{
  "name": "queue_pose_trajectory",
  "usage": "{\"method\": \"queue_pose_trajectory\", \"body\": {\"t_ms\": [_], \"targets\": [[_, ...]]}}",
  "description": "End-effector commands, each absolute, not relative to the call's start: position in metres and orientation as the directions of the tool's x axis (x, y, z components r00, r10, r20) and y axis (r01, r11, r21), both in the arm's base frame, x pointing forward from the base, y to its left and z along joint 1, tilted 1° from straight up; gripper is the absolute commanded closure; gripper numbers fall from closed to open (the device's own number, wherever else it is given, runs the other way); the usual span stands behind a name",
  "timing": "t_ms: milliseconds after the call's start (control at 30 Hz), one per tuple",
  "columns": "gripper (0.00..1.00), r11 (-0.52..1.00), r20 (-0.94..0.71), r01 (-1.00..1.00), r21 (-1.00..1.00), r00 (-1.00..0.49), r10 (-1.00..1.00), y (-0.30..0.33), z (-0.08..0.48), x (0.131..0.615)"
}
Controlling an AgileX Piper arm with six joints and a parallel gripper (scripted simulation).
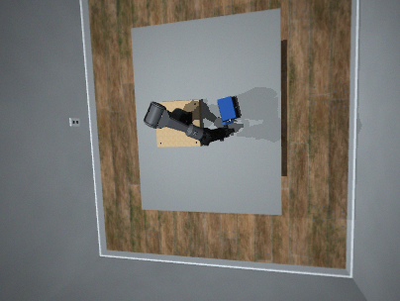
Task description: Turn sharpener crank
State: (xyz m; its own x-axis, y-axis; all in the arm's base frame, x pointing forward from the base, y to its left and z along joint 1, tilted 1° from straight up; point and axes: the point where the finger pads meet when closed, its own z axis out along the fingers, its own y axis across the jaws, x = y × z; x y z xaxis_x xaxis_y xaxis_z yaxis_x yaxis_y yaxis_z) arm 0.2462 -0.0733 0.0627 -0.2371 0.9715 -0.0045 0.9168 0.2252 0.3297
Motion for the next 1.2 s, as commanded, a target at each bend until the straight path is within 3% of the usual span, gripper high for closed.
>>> {"method": "queue_pose_trajectory", "body": {"t_ms": [0,1167], "targets": [[0.80,0.225,-0.005,0.916,0.333,-0.237,0.972,-0.073,0.064,0.249],[0.80,0.225,-0.005,0.916,0.333,-0.236,0.972,-0.065,0.070,0.279]]}}
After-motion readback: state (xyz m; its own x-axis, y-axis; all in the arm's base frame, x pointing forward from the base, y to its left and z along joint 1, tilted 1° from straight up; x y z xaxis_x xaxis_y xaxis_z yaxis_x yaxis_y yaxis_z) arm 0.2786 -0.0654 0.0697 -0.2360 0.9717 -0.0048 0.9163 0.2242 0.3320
